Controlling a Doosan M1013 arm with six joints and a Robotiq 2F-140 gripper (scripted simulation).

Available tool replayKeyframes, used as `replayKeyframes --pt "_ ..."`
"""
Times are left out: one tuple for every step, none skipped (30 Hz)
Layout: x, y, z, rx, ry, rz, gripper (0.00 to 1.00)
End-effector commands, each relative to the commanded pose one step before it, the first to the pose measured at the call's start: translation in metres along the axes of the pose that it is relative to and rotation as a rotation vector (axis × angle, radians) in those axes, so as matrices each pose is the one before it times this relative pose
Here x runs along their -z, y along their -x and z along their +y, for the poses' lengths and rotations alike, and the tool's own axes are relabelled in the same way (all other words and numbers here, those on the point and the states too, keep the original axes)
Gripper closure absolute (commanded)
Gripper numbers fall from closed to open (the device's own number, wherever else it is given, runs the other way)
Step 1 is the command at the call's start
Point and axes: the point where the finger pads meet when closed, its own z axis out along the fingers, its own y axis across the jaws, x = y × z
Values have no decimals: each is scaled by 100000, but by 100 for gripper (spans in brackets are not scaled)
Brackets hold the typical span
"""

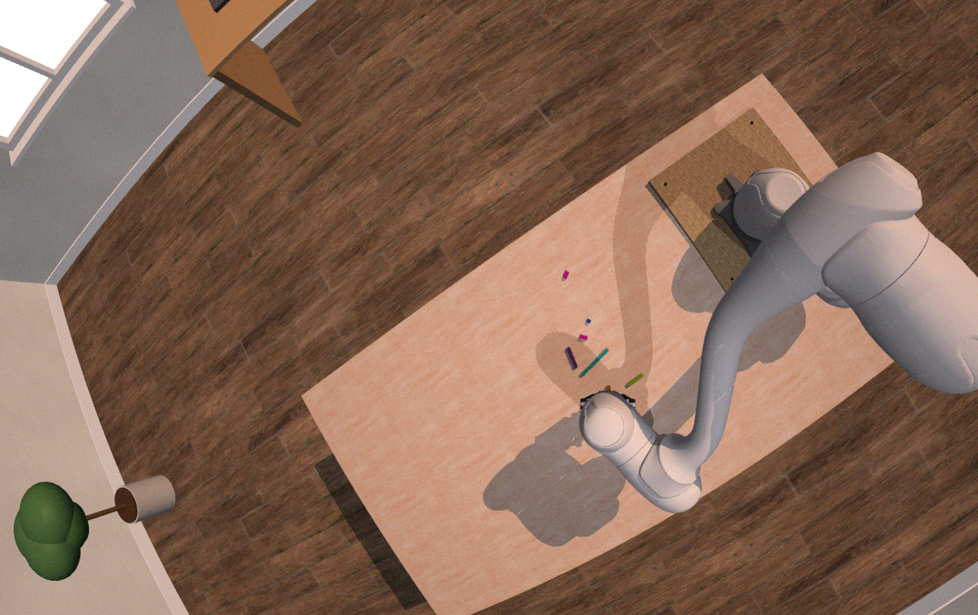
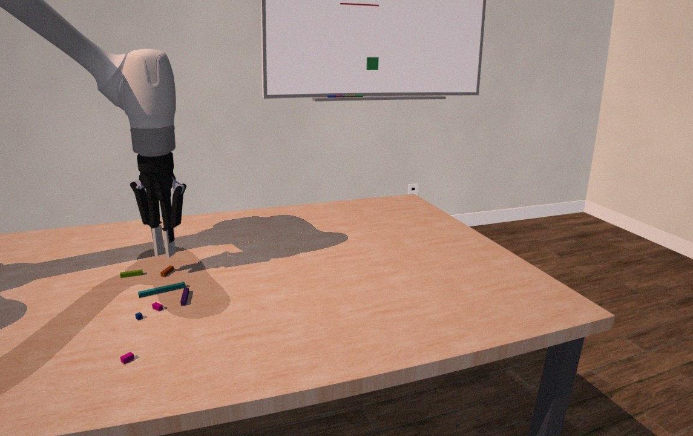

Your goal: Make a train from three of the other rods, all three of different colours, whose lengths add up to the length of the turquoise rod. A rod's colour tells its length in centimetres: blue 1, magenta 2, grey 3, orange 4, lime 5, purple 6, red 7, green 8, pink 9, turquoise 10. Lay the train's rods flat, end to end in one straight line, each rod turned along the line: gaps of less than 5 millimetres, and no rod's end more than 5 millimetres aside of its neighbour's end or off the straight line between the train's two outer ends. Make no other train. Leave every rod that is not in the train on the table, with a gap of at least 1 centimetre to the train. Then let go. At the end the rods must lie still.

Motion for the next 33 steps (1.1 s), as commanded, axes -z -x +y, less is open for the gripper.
replayKeyframes --pt "-67 -6 -1 0 -7 28 85" --pt "-162 -1 0 0 0 0 85" --pt "-162 0 0 0 0 0 85" --pt "-162 0 0 0 0 0 85" --pt "-160 -1 0 0 0 0 85" --pt "-158 0 0 0 0 0 85" --pt "-156 0 0 0 0 0 85" --pt "-152 -1 0 0 0 0 85" --pt "-148 0 0 0 0 0 85" --pt "-144 0 0 0 0 0 85" --pt "-138 -1 0 0 0 0 85" --pt "-133 0 0 0 0 0 85" --pt "-127 0 0 0 0 0 85" --pt "-121 0 0 0 0 0 85" --pt "-113 0 0 0 0 0 85" --pt "-106 0 0 0 0 0 85" --pt "0 0 0 0 0 0 85" --pt "0 0 0 0 0 0 85" --pt "-99 0 0 0 0 0 85" --pt "-91 0 0 0 0 0 85" --pt "-83 0 0 0 0 0 85" --pt "-75 0 0 0 0 0 85" --pt "-67 0 0 0 0 0 85" --pt "-59 0 0 0 0 0 85" --pt "-51 0 0 0 0 0 85" --pt "-44 0 0 0 0 0 85" --pt "-36 0 0 0 0 0 85" --pt "-29 0 0 0 0 0 85" --pt "-23 0 0 0 0 0 85" --pt "-17 0 0 0 0 0 85" --pt "-12 0 0 0 0 0 85" --pt "-7 0 0 0 0 0 85" --pt "-4 0 0 0 0 0 85"
